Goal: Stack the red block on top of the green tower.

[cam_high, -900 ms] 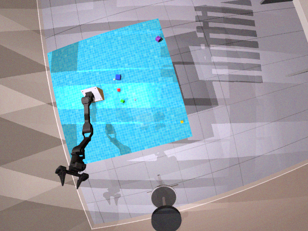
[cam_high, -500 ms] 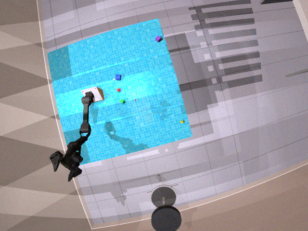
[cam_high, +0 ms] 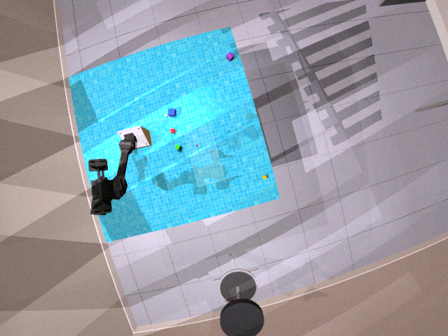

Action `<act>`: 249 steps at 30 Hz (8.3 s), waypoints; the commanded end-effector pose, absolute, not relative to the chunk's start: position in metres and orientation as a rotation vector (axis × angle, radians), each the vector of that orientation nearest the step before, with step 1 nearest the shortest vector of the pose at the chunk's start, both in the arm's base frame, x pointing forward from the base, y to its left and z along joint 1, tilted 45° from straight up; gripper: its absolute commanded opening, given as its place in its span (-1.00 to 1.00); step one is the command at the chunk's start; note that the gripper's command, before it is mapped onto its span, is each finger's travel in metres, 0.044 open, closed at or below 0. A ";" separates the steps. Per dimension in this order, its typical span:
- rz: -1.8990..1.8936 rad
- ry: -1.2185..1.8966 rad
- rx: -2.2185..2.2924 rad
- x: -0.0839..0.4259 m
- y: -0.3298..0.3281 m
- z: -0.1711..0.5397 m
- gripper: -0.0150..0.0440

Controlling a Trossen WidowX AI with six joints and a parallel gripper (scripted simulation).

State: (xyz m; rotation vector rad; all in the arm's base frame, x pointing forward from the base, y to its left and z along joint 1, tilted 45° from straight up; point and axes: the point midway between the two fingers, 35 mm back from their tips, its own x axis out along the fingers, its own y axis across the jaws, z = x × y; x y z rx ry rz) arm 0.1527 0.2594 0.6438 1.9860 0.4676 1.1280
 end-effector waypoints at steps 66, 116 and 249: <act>-0.758 1.377 -0.443 0.265 -0.003 -0.003 1.00; -0.762 1.375 -0.447 0.265 -0.054 -0.055 1.00; -0.764 1.373 -0.449 0.281 -0.100 0.069 -0.49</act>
